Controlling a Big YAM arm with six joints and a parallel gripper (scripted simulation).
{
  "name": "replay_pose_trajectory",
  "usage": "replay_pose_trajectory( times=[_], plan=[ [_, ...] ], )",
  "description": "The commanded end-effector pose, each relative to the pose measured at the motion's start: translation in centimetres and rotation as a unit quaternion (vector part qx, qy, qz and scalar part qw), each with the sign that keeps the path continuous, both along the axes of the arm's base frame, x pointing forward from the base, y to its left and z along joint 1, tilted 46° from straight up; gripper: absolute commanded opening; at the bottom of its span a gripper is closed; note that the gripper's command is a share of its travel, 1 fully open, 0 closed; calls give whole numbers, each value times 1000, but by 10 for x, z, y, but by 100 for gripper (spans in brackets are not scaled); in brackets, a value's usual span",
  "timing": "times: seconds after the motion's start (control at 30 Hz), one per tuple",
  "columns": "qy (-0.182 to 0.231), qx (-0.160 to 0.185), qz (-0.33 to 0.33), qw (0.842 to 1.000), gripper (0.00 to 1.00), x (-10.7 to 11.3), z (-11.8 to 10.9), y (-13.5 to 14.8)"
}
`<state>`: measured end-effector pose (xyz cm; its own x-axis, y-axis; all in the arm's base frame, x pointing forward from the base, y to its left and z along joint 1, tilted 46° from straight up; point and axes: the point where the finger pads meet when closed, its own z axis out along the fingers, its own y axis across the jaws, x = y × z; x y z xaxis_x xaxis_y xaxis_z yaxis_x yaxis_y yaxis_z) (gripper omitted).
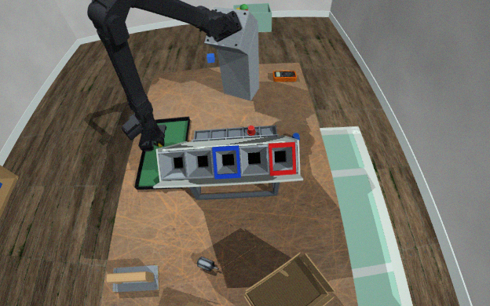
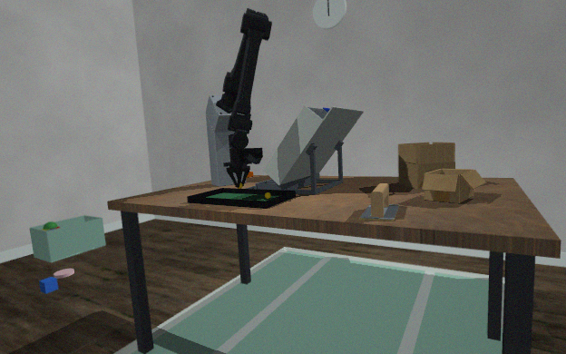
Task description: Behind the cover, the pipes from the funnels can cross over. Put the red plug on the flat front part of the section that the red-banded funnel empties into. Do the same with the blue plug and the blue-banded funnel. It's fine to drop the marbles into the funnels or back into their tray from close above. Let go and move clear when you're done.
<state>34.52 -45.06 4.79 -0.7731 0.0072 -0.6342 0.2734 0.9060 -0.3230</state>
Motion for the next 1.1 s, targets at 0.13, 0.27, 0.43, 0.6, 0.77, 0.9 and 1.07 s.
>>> replay_pose_trajectory(
  times=[0.13, 0.27, 0.43, 0.6, 0.77, 0.9, 1.07],
  plan=[
    [0, -8, 0, 1000, 0, -27, 34, 13],
    [0, -8, 1, 1000, 0, -33, 42, 19],
    [0, -8, 0, 1000, 0, -48, 60, 30],
    [0, -8, 8, 1000, 0, -49, 68, 41],
    [10, 7, 6, 1000, 0, -52, 51, 41],
    [4, -4, 6, 1000, 0, -48, 59, 35],
    [3, -4, 5, 1000, 0, -48, 59, 35]
  ],
)
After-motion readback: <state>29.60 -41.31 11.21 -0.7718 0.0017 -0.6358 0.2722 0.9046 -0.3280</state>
